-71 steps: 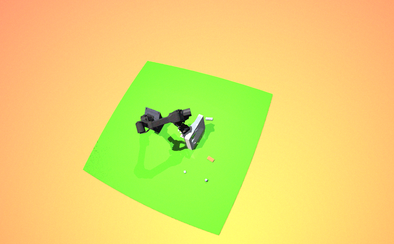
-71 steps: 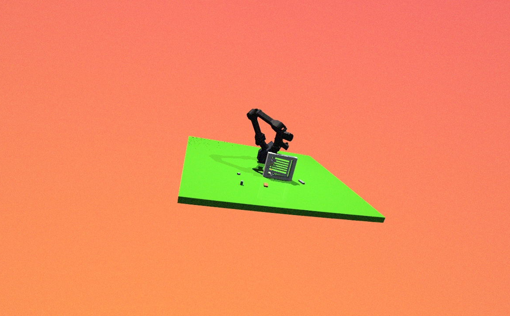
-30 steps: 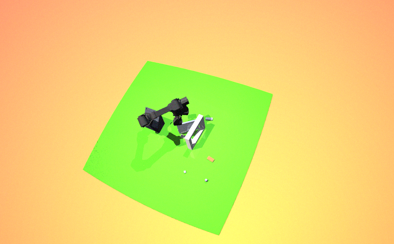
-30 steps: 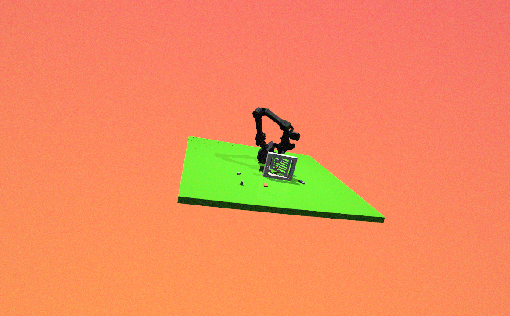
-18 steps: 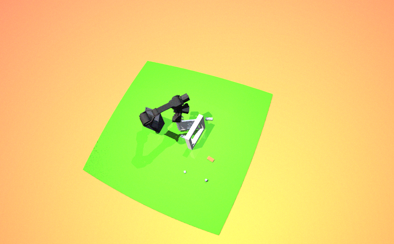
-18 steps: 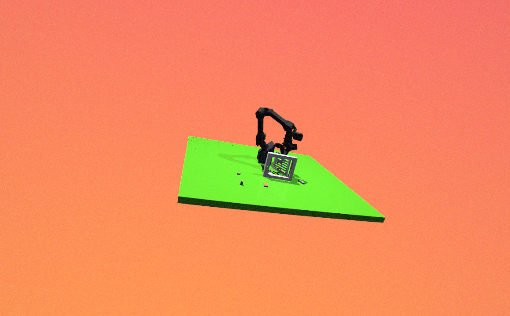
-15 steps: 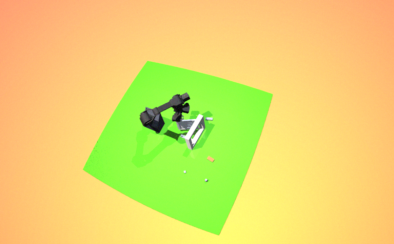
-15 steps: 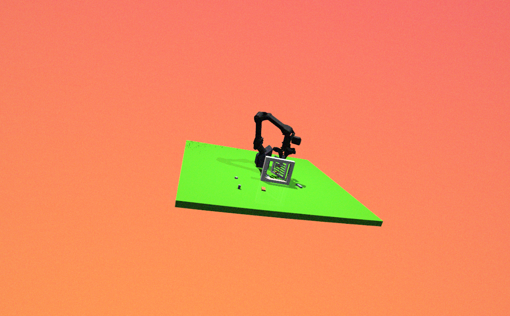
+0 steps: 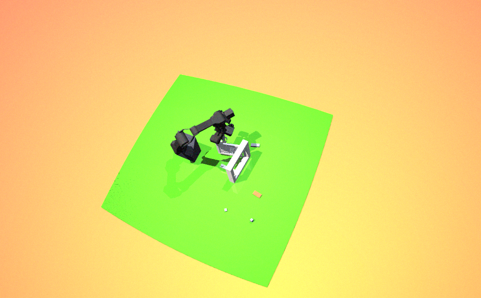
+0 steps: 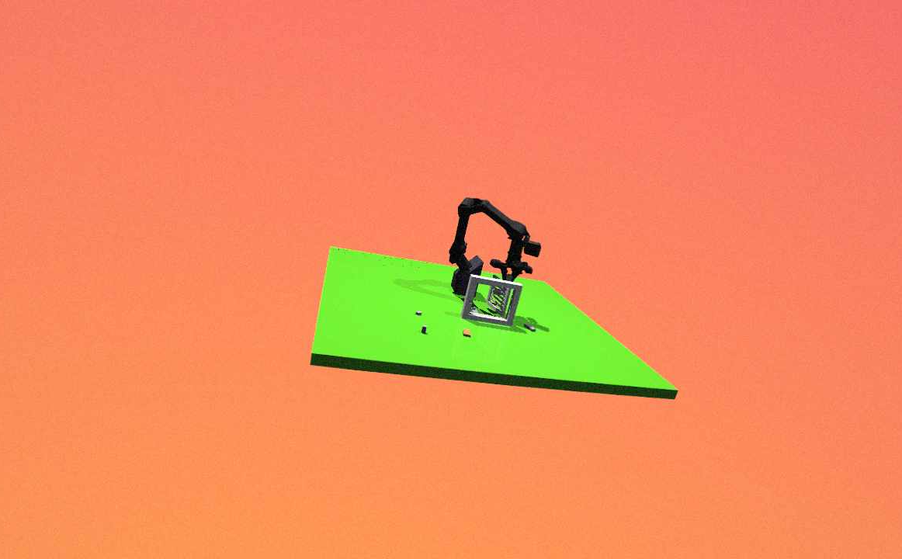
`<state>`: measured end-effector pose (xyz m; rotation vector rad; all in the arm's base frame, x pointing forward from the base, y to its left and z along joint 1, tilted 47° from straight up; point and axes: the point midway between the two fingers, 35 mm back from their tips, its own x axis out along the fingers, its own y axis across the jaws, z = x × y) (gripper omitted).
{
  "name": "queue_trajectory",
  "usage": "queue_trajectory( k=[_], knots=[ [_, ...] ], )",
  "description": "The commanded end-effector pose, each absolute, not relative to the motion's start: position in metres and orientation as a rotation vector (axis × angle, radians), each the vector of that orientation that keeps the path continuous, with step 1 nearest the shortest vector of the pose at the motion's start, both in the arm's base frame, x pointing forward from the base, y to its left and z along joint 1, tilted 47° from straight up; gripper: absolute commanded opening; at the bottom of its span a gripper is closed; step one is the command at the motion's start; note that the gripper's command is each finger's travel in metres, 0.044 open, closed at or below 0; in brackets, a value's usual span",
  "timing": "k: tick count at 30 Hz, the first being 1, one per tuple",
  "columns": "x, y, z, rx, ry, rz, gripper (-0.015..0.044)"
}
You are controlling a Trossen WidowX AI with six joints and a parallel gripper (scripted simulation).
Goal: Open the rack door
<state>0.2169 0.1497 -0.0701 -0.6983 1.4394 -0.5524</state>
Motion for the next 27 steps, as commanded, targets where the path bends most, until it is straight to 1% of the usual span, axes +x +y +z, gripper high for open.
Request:
queue_trajectory(
  k=[1,11,26,27],
  knots=[
    [0.219,0.158,-0.077,-0.625,1.410,-0.612,0.0024],
    [0.225,0.174,-0.093,-0.493,1.345,-0.718,0.0024],
    [0.226,0.175,-0.094,-0.486,1.341,-0.723,0.0024],
    [0.226,0.175,-0.094,-0.486,1.341,-0.723,0.0050]
  ],
)
